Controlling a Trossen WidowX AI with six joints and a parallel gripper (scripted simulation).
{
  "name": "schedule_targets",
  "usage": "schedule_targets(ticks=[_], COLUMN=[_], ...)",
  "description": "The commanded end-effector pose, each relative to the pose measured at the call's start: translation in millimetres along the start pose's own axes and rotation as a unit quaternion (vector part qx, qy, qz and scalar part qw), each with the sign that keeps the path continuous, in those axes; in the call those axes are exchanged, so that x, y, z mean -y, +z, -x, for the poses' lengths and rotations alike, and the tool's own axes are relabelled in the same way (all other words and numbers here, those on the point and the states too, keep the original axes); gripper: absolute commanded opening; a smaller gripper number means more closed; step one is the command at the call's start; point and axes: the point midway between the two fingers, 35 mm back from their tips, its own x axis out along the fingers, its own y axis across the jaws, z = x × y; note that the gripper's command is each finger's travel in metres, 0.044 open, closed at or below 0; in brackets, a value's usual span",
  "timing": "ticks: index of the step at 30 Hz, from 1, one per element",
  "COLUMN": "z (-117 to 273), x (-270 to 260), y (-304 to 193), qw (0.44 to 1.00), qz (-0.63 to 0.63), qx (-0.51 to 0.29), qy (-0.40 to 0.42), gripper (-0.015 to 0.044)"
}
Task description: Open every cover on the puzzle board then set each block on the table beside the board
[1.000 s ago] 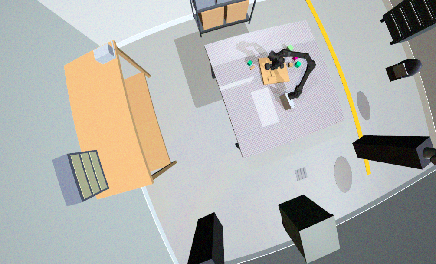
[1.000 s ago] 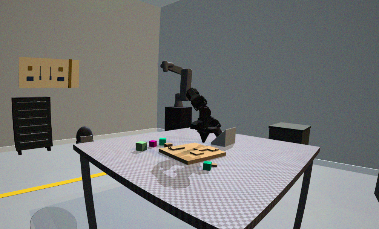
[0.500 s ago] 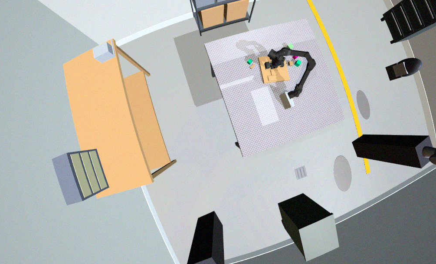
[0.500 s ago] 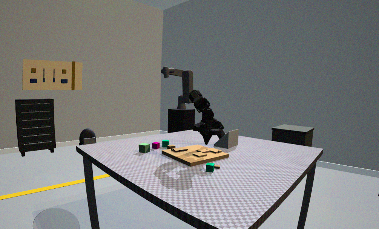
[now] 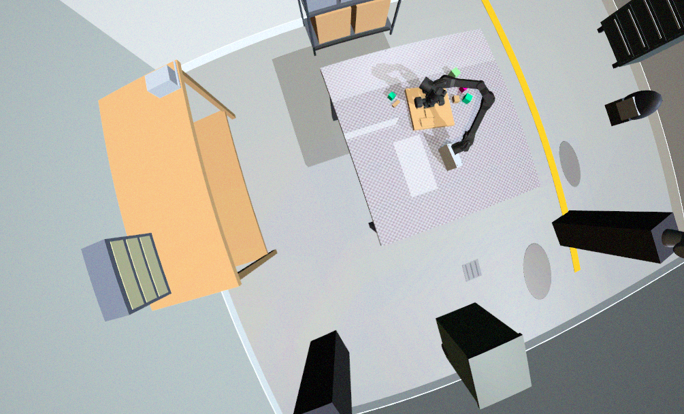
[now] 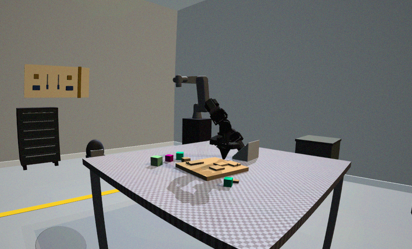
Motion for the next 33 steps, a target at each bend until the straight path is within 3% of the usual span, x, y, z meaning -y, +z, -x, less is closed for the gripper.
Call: schedule_targets(ticks=[1,33], z=[-6,-37], x=[1,3], y=[-1,-1], qw=[1.0,1.0], qz=[0.005,0.005], qx=[0.001,0.001], qy=[-0.004,-0.005], gripper=[0.0,0.0])
